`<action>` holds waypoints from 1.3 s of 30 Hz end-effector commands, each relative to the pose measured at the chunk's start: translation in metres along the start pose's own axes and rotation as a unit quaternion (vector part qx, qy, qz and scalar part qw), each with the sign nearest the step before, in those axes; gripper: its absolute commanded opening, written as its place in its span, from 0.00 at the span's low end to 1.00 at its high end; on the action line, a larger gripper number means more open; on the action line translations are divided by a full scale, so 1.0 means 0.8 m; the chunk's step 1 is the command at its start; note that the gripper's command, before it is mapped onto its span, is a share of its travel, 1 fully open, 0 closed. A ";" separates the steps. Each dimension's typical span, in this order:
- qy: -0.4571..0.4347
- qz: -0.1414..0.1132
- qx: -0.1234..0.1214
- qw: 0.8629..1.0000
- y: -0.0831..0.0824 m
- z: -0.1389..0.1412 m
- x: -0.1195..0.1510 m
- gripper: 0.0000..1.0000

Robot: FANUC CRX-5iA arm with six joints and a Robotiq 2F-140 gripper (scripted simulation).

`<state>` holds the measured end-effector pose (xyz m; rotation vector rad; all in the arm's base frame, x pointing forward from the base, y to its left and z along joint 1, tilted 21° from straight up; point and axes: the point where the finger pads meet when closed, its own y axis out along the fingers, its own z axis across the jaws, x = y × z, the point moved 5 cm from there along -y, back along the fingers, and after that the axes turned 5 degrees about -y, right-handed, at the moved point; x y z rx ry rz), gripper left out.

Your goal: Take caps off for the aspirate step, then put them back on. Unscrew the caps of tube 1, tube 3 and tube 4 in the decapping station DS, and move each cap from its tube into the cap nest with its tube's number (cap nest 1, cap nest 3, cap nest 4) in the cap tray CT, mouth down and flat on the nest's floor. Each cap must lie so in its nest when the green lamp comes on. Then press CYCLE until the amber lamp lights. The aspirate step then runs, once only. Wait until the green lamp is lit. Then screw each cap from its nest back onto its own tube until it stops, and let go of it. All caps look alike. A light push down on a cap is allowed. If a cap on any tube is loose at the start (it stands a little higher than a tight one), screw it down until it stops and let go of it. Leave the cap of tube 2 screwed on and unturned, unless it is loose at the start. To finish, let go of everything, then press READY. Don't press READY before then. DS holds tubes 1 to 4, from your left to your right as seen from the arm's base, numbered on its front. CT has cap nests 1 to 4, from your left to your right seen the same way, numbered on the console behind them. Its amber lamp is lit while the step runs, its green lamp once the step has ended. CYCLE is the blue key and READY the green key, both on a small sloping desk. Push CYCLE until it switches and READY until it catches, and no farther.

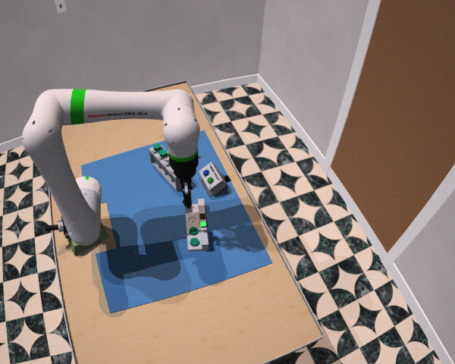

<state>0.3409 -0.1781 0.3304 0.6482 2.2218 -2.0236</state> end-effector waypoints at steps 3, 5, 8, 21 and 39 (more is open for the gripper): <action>-0.002 -0.004 -0.007 1.000 0.001 0.032 -0.011 0.29; -0.002 -0.004 -0.007 1.000 0.001 0.032 -0.011 0.29; -0.002 -0.004 -0.007 1.000 0.001 0.032 -0.011 0.29; -0.002 -0.004 -0.007 1.000 0.070 0.032 -0.010 0.29; -0.002 -0.004 -0.007 1.000 0.163 0.030 -0.010 0.29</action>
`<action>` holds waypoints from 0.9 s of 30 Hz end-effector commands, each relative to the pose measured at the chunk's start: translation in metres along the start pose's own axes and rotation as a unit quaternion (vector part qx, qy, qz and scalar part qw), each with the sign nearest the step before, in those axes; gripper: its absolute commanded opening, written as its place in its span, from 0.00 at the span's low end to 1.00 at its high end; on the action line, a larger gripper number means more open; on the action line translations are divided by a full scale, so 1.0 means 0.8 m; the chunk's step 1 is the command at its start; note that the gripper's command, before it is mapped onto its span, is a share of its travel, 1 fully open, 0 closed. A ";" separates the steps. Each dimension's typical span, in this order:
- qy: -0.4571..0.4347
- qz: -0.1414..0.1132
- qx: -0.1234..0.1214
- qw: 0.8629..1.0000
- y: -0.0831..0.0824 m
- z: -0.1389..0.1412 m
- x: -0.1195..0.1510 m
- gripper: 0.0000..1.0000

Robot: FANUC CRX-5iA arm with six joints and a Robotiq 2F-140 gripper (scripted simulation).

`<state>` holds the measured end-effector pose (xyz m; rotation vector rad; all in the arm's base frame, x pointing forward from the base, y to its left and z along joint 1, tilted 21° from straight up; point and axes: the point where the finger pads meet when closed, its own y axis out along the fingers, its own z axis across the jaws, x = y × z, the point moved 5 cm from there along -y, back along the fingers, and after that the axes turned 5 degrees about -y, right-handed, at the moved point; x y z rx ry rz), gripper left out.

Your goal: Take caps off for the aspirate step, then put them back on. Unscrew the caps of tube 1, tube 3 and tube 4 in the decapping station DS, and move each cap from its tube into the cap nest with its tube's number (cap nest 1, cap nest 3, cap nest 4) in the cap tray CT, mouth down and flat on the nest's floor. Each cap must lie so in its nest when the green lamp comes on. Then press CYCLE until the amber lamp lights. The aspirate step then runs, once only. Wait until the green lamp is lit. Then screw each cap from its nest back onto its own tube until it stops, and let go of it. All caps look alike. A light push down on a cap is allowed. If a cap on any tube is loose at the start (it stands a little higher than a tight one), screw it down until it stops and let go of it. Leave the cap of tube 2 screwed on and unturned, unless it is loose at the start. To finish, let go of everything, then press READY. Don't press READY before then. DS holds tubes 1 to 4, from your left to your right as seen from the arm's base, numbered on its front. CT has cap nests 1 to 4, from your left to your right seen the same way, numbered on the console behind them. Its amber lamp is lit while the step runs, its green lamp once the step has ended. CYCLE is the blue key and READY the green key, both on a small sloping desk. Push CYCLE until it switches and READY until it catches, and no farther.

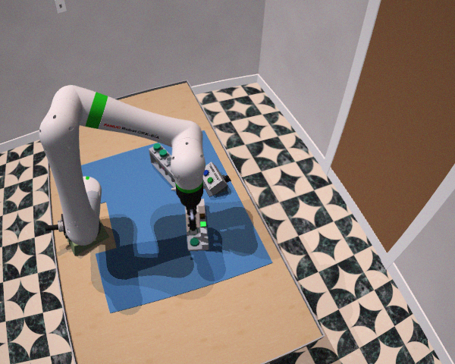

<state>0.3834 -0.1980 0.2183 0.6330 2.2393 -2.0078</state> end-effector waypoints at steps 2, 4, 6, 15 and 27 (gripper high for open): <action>0.000 0.001 0.000 1.000 0.014 0.000 -0.001 0.29; 0.000 0.001 0.000 1.000 0.014 0.000 -0.001 0.29; 0.000 0.001 0.000 1.000 0.014 0.000 -0.001 0.29; 0.000 0.001 0.000 1.000 0.018 0.000 -0.001 0.29; 0.000 0.001 0.000 1.000 0.024 0.000 0.000 0.29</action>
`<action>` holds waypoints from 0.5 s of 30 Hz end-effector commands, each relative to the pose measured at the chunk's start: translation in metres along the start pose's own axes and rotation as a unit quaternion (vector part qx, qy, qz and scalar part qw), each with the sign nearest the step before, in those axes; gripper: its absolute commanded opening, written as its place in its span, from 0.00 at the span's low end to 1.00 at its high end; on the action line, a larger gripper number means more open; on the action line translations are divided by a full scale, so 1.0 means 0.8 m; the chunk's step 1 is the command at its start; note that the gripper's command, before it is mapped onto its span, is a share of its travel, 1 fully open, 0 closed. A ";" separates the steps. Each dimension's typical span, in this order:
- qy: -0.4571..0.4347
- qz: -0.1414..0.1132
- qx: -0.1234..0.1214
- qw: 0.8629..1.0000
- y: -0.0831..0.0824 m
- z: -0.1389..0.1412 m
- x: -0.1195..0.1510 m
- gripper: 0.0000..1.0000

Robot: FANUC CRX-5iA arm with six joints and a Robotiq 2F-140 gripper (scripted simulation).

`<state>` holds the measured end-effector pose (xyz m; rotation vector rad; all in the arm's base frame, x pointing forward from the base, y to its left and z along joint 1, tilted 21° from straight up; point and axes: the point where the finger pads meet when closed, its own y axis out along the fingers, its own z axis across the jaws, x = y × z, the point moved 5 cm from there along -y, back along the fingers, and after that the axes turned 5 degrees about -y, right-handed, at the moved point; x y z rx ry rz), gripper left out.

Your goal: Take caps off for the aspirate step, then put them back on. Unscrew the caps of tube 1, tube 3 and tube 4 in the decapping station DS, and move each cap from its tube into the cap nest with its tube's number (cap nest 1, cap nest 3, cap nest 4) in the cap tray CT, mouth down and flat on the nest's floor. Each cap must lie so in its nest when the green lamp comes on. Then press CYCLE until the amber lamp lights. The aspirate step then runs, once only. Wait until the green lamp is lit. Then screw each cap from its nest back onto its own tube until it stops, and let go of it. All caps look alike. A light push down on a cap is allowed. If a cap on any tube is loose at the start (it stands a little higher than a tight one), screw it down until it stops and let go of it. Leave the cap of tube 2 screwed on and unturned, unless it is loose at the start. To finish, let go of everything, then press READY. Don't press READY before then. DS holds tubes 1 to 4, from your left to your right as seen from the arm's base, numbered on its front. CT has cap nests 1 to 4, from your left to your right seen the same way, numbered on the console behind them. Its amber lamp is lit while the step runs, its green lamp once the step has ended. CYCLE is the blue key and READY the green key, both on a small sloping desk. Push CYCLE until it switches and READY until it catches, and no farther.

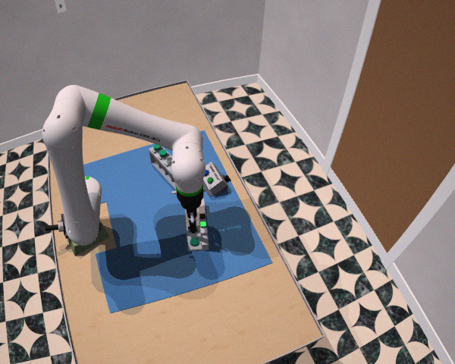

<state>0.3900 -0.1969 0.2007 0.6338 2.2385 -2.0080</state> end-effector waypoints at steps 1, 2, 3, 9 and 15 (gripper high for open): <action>0.000 0.000 0.000 1.000 0.001 0.000 0.000 0.29; 0.000 0.000 0.000 1.000 0.002 0.000 0.000 0.29; 0.000 0.000 0.000 1.000 0.003 0.000 0.000 0.29; 0.000 0.000 0.000 1.000 0.003 0.000 0.000 0.00; 0.000 0.000 0.000 1.000 0.003 0.000 0.000 0.00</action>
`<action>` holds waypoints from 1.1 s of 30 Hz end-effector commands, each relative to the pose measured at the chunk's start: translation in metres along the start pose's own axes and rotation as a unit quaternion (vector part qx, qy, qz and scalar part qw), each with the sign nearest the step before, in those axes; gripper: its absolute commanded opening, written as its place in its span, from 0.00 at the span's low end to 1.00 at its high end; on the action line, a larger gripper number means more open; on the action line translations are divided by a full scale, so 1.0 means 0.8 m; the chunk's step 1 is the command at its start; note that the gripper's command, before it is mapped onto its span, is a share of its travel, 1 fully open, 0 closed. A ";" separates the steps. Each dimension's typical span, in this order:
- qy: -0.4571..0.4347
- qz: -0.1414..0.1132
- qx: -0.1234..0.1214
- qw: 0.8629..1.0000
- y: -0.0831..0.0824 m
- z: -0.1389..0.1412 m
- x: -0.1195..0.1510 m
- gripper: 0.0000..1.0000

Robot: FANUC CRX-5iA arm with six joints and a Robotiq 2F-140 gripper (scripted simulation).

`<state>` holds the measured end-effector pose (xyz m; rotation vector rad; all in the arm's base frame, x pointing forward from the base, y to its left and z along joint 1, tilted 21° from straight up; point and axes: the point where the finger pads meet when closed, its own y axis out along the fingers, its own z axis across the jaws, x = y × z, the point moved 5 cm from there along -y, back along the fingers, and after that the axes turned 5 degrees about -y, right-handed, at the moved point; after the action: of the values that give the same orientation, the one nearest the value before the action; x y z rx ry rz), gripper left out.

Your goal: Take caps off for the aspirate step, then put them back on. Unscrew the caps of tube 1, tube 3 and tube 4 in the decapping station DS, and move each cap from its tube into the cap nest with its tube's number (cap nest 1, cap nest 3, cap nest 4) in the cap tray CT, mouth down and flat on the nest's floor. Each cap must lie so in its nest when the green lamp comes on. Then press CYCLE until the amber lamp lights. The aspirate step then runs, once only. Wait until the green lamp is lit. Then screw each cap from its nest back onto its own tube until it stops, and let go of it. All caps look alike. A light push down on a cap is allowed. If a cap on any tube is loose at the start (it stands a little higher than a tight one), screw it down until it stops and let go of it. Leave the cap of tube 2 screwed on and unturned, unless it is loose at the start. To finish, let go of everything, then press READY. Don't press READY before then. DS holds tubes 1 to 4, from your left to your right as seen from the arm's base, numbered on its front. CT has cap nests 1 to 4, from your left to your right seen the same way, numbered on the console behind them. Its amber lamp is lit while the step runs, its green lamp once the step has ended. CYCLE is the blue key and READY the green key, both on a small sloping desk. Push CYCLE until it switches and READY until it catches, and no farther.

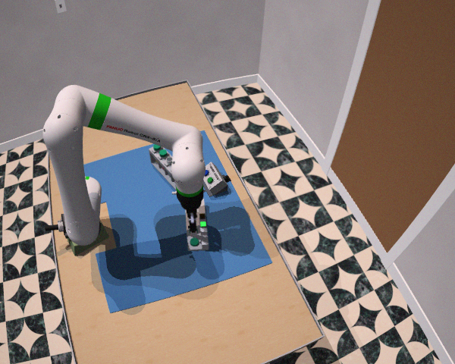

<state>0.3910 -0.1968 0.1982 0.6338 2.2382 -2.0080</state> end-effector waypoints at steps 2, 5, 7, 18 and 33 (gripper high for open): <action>0.000 0.000 0.000 1.000 0.000 0.000 0.000 0.00; 0.000 0.000 0.000 1.000 0.000 0.000 0.000 0.00; 0.000 0.000 0.000 1.000 0.000 0.000 0.000 0.00; 0.000 0.000 0.000 1.000 -0.050 0.000 0.000 0.00; 0.000 0.000 0.000 1.000 -0.144 0.000 0.000 0.00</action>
<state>0.3574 -0.2029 0.2894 0.6347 2.2369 -2.0088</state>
